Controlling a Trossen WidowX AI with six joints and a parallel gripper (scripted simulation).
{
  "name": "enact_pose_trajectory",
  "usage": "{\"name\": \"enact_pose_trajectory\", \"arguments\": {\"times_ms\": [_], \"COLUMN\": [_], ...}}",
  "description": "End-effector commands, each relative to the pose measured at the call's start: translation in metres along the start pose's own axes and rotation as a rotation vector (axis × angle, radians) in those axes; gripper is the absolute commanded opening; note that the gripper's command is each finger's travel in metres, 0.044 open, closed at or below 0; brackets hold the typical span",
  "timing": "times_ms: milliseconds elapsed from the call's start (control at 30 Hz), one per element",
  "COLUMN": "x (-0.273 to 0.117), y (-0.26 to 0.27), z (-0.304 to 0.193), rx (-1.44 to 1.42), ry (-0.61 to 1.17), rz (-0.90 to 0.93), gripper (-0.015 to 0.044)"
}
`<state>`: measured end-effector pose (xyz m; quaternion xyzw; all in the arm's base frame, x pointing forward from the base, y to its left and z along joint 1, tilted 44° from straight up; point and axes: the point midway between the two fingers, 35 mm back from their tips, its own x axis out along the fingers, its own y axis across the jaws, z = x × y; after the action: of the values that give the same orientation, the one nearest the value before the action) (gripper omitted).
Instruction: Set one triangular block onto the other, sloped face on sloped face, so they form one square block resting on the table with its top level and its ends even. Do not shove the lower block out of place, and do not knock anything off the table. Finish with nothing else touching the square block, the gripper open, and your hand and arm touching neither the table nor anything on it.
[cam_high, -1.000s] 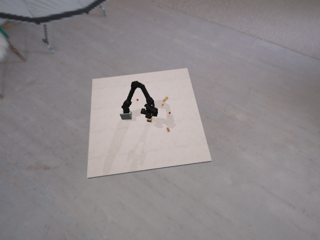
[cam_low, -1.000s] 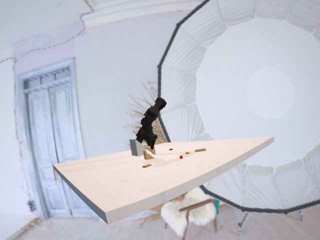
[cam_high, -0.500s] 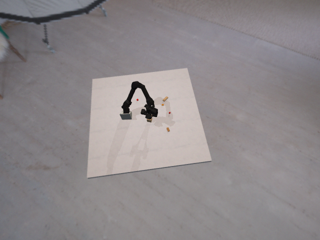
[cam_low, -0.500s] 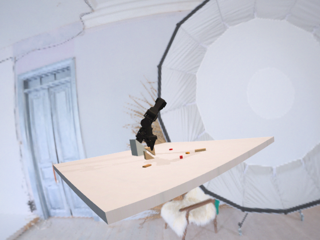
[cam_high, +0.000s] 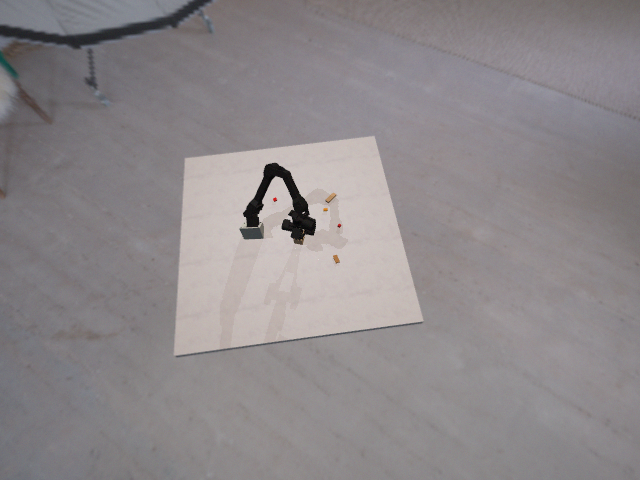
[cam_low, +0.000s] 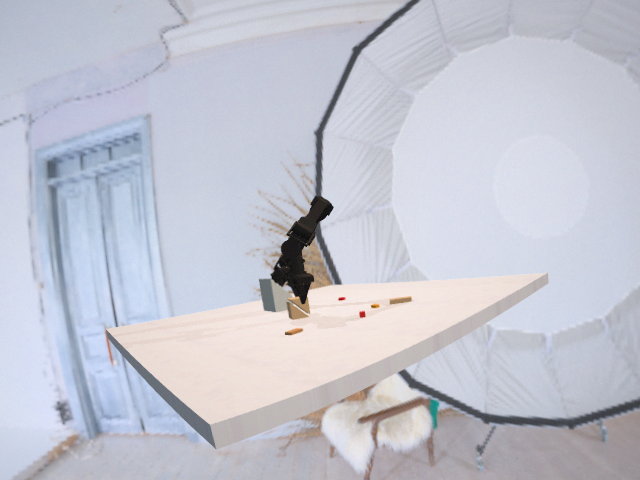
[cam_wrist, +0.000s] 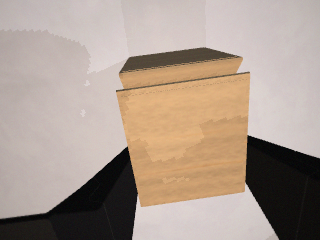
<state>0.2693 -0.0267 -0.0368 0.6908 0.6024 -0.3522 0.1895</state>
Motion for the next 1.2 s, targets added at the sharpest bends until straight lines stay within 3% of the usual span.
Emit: {"name": "enact_pose_trajectory", "arguments": {"times_ms": [0,1167], "x": [0.0028,0.0086], "y": [-0.0006,-0.0003], "z": [0.0007,0.0024], "rx": [0.007,0.014], "ry": [0.003,0.006], "rz": [0.001,0.001], "gripper": [0.0,0.0]}}
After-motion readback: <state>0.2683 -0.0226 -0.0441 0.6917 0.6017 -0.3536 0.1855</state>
